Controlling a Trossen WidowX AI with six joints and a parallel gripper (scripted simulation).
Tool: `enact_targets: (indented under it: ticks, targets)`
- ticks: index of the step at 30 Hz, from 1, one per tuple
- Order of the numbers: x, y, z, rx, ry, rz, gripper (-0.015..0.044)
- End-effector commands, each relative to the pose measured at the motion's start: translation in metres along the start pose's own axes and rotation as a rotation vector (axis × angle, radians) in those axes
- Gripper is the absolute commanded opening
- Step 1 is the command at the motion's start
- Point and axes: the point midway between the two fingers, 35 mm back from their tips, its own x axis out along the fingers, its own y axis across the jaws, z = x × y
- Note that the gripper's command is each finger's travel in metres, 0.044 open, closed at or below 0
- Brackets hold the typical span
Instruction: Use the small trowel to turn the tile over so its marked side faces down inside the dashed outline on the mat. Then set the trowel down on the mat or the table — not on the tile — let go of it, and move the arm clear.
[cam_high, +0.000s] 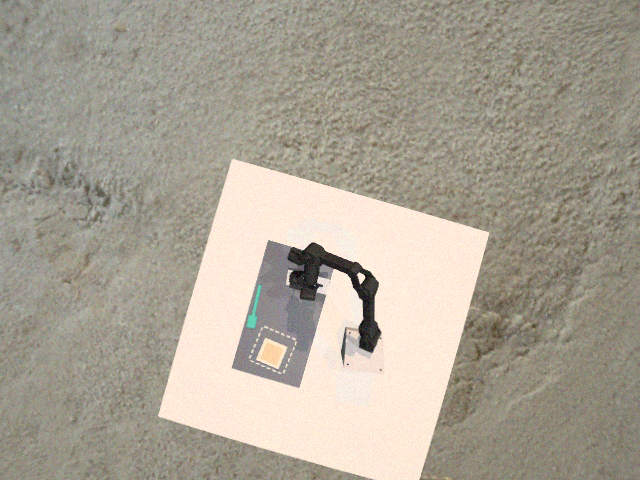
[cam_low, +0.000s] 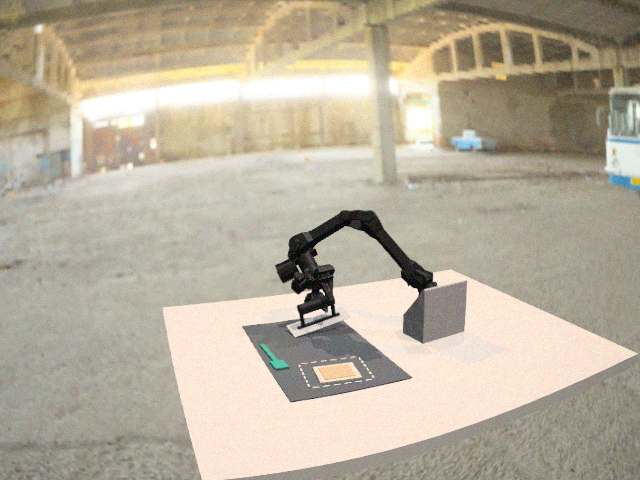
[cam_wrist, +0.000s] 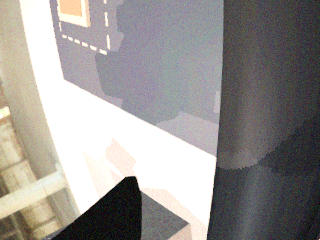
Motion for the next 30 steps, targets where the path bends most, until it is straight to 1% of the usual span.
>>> enact_targets:
  ticks: [1,3,30]
  targets:
    - [-0.0192,0.0435,-0.0254,-0.013,-0.02,-0.001,0.03]
    - [-0.0212,0.0515,-0.0319,-0.013,-0.019,-0.001,0.03]
    - [-0.0212,0.0515,-0.0319,-0.013,-0.019,-0.001,0.03]
